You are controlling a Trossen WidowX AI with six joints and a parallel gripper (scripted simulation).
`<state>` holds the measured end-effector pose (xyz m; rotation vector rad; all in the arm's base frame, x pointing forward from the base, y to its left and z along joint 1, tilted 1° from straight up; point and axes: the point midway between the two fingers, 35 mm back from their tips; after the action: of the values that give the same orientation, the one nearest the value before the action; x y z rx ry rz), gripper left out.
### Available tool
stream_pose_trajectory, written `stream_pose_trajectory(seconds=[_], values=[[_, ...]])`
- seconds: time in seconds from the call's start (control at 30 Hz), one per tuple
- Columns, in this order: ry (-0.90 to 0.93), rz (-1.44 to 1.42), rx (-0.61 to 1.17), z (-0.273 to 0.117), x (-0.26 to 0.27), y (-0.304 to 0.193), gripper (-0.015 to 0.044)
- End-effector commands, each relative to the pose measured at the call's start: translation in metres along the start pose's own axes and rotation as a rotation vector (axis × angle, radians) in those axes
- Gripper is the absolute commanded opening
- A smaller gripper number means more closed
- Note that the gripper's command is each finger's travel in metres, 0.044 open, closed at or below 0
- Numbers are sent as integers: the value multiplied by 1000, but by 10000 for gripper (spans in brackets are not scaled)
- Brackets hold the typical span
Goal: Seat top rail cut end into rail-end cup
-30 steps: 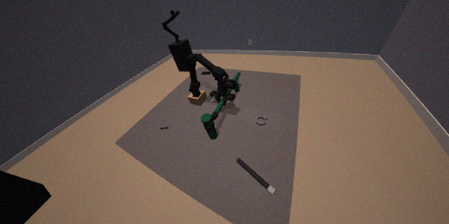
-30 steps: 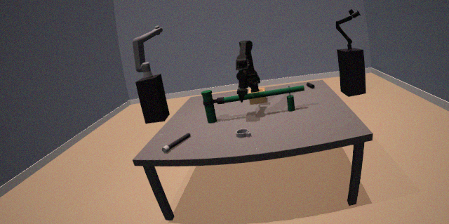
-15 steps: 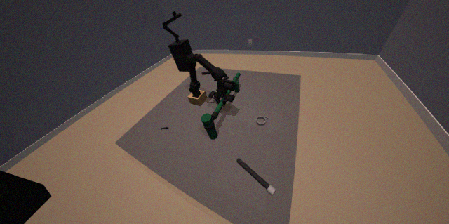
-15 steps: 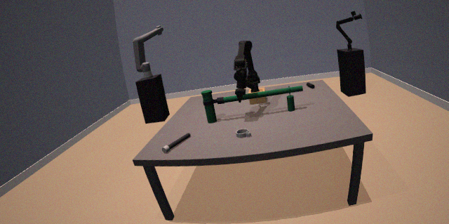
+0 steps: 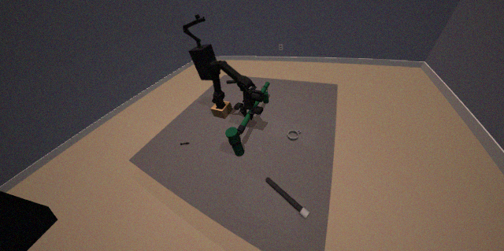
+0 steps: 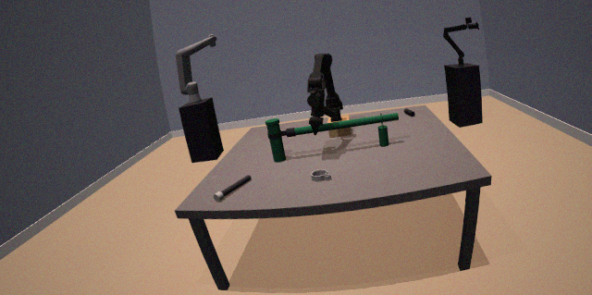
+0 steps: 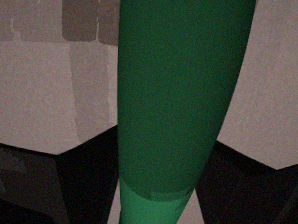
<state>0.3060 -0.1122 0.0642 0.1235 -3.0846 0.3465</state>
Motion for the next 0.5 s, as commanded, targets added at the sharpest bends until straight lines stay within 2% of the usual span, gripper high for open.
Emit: stream_pose_trajectory(seconds=[0.0, 0.27, 0.47], values=[[-1, 0, 0, 0, 0, 0, 53], [-1, 0, 0, -1, 0, 1, 263], [-1, 0, -2, -23, -2, 14, 420]])
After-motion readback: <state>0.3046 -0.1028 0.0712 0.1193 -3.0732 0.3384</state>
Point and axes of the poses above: the point midway between the two fingers, 35 mm back from their tips, its own z axis out along the fingers, its own x axis across the jaws, y = z × x, and after that the axes turned 9 degrees about -z, right-handed
